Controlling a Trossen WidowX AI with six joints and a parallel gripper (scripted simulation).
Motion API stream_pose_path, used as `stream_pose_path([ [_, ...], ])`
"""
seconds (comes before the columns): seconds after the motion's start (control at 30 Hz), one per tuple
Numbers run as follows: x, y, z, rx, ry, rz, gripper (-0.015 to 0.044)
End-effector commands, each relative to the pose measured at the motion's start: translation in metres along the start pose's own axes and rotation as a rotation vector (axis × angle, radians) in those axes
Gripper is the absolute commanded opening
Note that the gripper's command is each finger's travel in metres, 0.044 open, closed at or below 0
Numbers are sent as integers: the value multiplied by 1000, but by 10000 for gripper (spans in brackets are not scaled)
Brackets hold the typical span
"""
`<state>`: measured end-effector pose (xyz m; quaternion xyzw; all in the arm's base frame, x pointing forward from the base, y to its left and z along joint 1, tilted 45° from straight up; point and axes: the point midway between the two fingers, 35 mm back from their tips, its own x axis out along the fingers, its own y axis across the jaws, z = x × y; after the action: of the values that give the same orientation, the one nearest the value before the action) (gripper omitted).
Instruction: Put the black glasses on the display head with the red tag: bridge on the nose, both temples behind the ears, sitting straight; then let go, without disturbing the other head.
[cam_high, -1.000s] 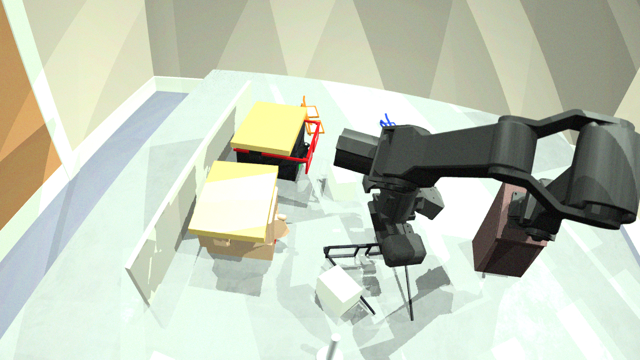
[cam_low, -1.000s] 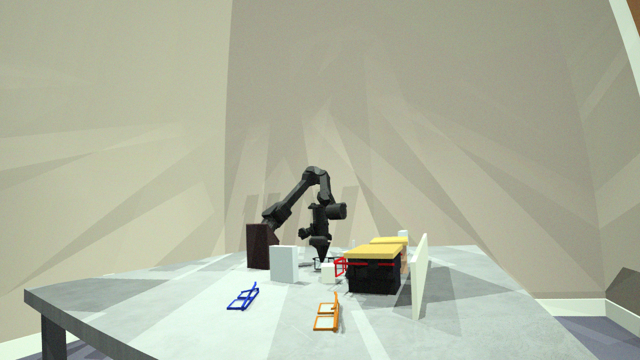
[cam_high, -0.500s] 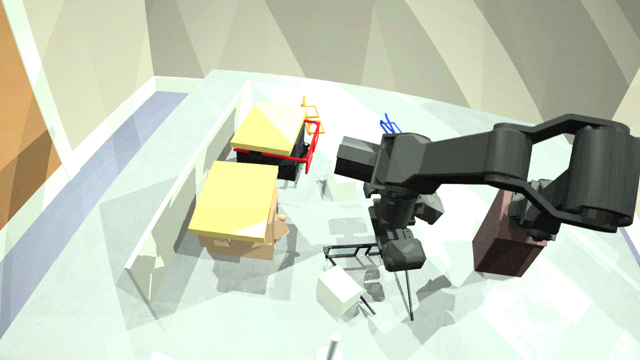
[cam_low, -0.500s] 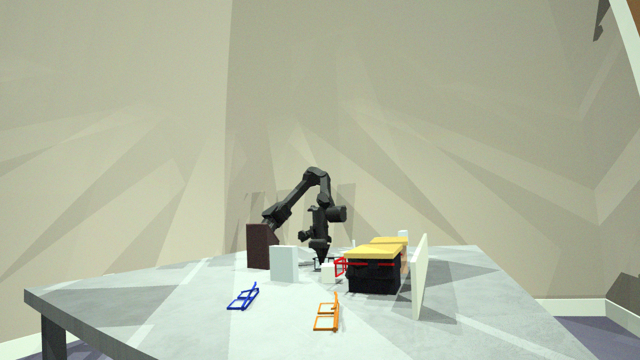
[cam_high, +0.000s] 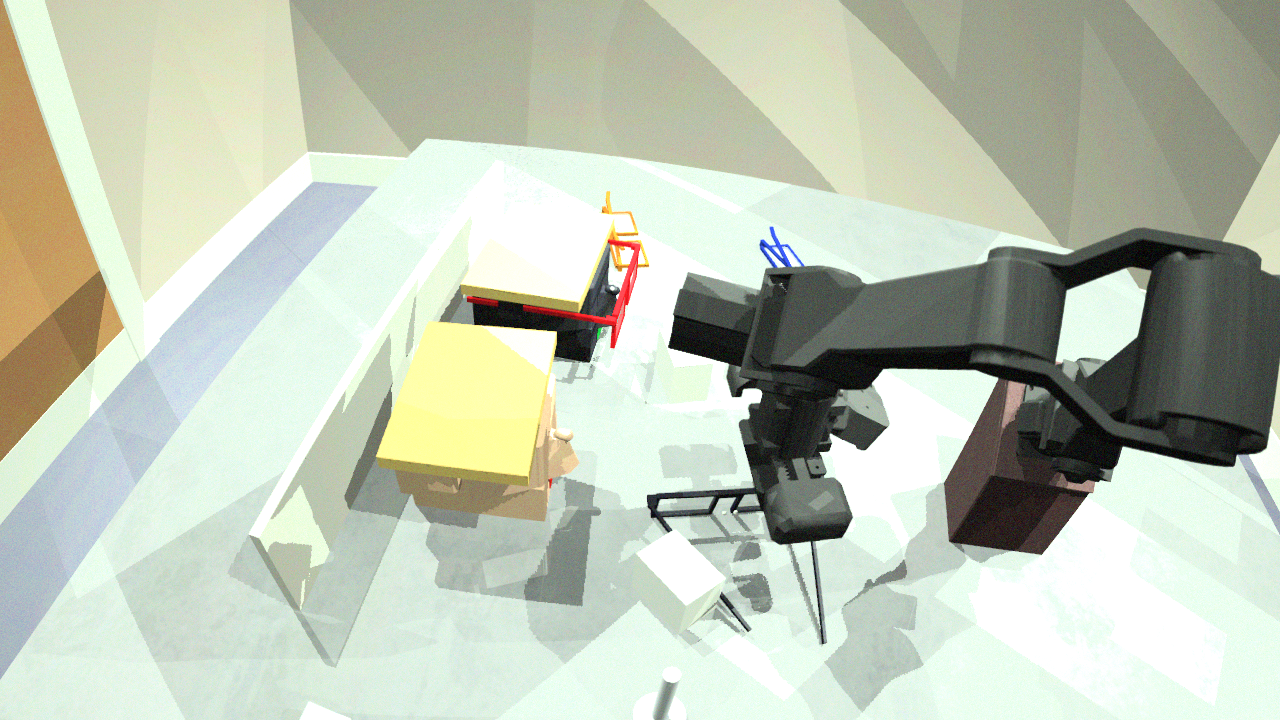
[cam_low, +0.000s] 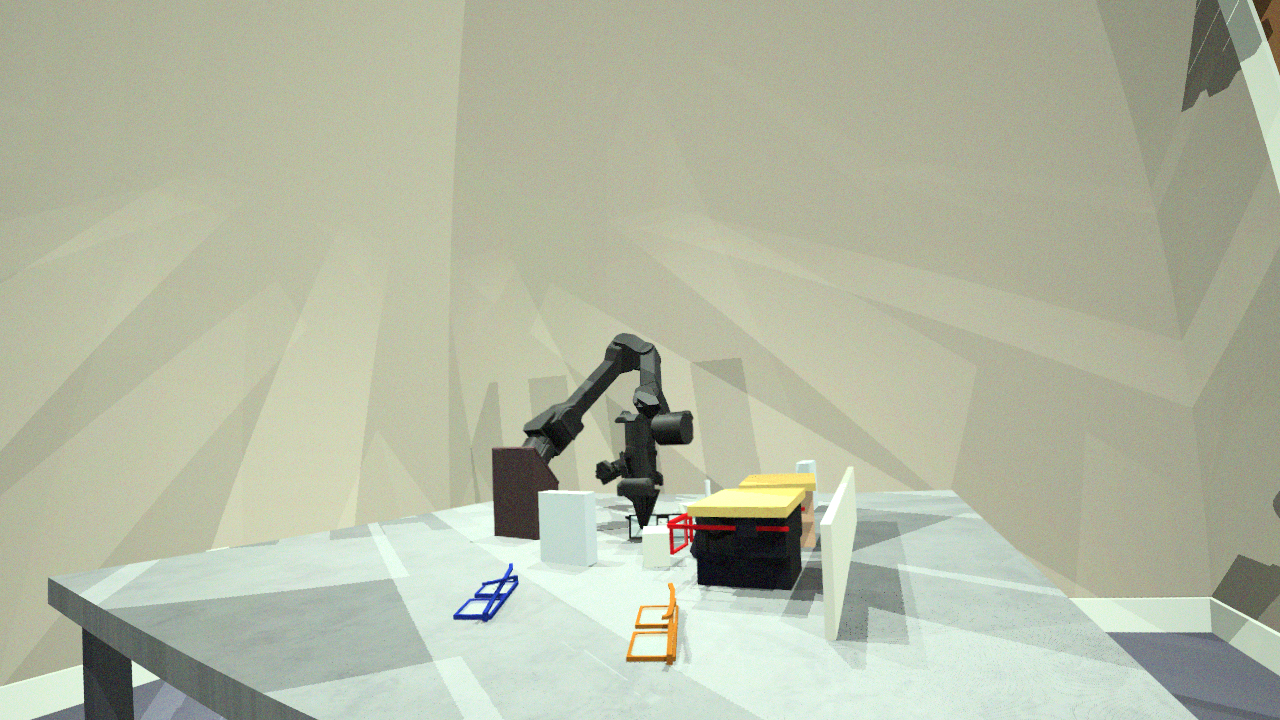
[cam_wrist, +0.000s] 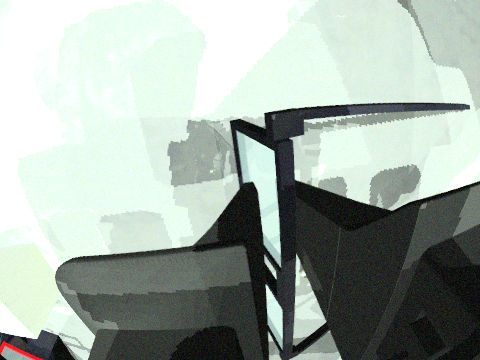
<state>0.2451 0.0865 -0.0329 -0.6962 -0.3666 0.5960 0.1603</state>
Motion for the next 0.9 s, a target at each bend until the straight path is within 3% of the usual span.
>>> stream_pose_path([
  [0.0, 0, 0, 0, -2, 0, 0, 20],
  [0.37, -8, 2, -2, -1, 0, 3, 0],
  [0.87, -93, 7, -2, 2, 0, 4, 0],
])
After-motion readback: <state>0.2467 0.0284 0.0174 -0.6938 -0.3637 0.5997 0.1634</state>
